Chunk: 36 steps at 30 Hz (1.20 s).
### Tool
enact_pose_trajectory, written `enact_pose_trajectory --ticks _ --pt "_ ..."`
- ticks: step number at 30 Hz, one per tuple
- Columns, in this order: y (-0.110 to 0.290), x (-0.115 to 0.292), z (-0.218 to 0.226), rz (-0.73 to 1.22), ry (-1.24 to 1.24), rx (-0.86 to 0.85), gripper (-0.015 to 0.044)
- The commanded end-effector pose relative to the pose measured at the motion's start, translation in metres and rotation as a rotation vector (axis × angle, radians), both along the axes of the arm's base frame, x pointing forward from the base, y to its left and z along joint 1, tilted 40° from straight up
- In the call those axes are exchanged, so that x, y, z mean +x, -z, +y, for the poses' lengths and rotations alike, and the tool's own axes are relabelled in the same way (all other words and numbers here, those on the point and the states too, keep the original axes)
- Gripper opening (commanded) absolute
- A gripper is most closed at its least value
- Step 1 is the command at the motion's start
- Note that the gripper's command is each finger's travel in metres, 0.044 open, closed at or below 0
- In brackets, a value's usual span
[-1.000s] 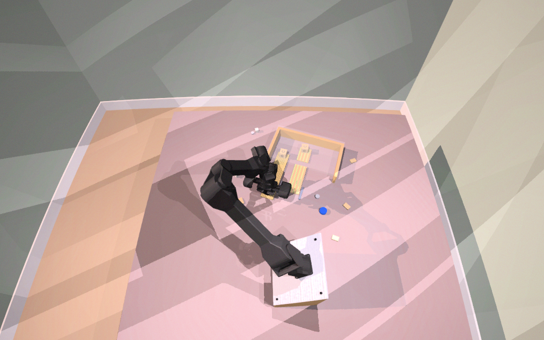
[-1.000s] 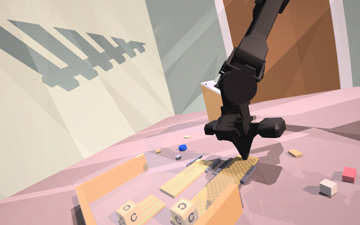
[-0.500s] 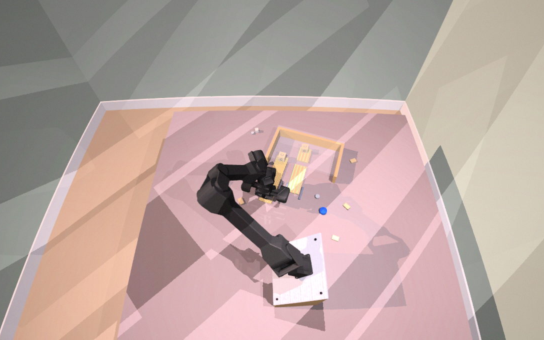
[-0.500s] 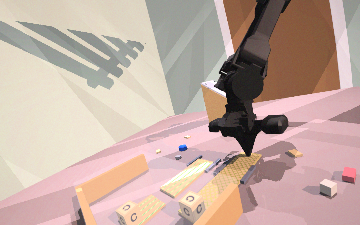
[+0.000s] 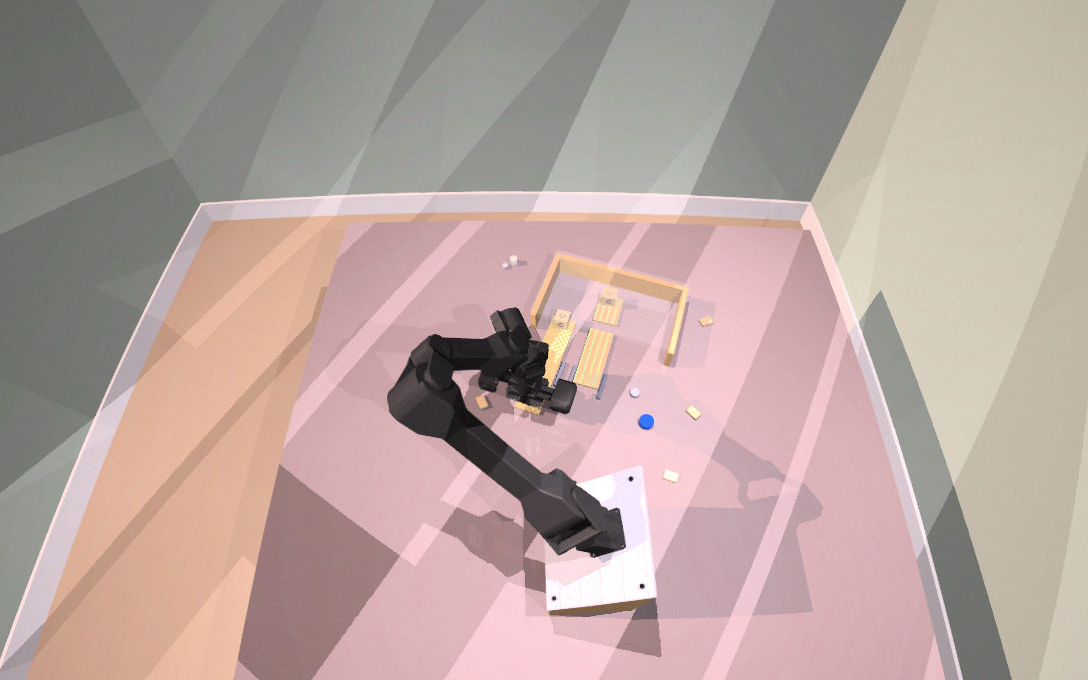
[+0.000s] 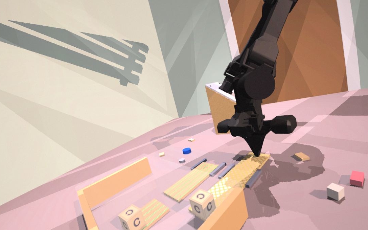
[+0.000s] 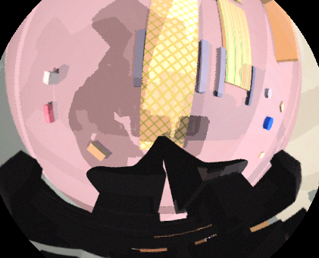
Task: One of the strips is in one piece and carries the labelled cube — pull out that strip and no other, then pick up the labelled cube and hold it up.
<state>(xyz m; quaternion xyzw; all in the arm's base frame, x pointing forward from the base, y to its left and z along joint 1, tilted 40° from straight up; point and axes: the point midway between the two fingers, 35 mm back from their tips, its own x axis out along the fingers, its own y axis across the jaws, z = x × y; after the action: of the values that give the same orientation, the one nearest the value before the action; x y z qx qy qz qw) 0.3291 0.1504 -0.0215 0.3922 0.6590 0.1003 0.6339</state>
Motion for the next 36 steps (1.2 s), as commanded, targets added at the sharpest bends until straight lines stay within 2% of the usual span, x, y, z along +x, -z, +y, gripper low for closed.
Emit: enact_pose_trajectory --ticks 1,36 --pt "0.004 -0.016 0.009 0.032 -0.023 0.005 0.0" --pt "-0.003 -0.051 0.022 0.034 -0.023 0.006 0.0"
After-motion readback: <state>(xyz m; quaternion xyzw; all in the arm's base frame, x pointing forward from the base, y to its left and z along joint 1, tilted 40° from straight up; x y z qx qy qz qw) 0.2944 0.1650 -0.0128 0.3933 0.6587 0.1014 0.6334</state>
